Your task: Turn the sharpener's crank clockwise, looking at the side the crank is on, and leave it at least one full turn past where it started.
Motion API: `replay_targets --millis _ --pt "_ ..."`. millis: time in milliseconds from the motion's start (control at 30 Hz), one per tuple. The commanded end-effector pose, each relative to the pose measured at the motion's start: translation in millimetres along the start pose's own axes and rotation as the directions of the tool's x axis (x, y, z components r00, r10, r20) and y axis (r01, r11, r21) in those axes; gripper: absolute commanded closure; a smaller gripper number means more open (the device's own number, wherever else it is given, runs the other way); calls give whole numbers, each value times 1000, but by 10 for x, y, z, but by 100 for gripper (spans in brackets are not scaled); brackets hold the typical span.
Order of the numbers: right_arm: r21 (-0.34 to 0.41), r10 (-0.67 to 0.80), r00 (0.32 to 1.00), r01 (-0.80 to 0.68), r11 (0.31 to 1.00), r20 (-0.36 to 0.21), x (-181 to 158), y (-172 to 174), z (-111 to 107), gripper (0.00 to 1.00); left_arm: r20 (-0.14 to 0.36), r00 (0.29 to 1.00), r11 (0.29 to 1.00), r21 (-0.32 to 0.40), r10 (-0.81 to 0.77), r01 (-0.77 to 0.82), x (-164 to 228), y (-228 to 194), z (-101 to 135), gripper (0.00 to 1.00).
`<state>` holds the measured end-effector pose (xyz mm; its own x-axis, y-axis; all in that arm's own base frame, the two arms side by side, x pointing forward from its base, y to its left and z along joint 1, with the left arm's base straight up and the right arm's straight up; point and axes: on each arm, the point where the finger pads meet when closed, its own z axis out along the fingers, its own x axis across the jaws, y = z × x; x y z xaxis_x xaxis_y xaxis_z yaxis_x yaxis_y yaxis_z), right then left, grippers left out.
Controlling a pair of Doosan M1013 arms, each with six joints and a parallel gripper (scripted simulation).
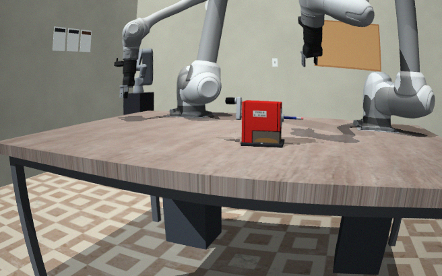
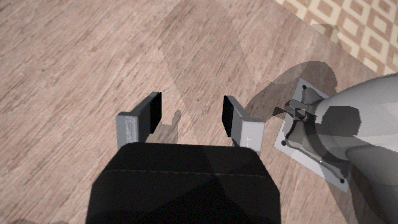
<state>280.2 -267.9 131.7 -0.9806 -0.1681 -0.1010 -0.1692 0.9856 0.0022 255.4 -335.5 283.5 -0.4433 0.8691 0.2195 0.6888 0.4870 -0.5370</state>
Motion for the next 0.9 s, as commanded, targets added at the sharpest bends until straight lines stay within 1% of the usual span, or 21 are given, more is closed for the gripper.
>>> replay_targets --millis 0,233,333,800,867 --pt "1 0 1000 0 1000 1 -3 -3 -4 0 14 1000 1000 -6 -6 6 88 154 -77 0" --pt "1 0 1000 0 1000 1 -3 -3 -4 0 42 999 1000 -3 -28 28 197 393 -194 0" --pt "1 0 1000 0 1000 1 -3 -3 -4 0 46 998 999 -3 -32 32 215 428 -211 0" --pt "1 0 1000 0 1000 1 -3 -3 -4 0 106 991 997 4 -82 82 526 937 -440 0" --pt "1 0 1000 0 1000 1 -3 -3 -4 0 106 991 997 4 -82 82 526 937 -440 0"
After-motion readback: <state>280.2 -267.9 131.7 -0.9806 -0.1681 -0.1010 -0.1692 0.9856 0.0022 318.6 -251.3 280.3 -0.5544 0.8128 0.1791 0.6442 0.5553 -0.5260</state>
